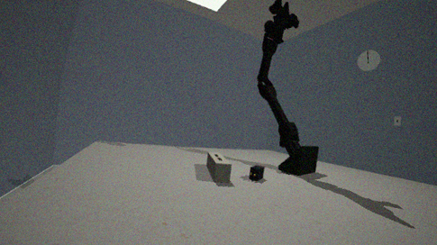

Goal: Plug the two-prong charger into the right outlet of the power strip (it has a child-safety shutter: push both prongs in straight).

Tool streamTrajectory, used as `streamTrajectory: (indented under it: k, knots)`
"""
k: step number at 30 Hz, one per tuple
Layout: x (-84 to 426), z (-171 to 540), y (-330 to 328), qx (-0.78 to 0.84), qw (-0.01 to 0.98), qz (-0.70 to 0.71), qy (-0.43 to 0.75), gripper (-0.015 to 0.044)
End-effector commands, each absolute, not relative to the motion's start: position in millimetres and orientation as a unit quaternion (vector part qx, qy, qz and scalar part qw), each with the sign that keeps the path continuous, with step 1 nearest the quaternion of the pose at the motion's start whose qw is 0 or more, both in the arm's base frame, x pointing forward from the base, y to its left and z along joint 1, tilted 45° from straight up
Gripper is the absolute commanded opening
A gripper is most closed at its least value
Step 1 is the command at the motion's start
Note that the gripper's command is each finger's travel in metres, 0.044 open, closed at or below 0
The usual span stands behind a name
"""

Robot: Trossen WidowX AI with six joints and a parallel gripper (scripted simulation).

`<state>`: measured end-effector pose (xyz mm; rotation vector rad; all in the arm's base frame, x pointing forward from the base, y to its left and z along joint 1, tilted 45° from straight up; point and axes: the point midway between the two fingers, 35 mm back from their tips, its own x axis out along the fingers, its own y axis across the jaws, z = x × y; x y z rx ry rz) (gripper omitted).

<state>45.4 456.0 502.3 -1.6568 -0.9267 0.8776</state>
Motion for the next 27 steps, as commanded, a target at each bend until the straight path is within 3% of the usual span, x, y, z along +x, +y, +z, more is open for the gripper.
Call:
streamTrajectory:
  k: [1, 27]
  knots:
    - [46.3, 501.0, 456.4, -0.686, 0.502, 0.364, -0.381, 0.0426]
    - [172.2, 325.8, 452.1, -0.713, 0.562, 0.415, -0.066, 0.0440]
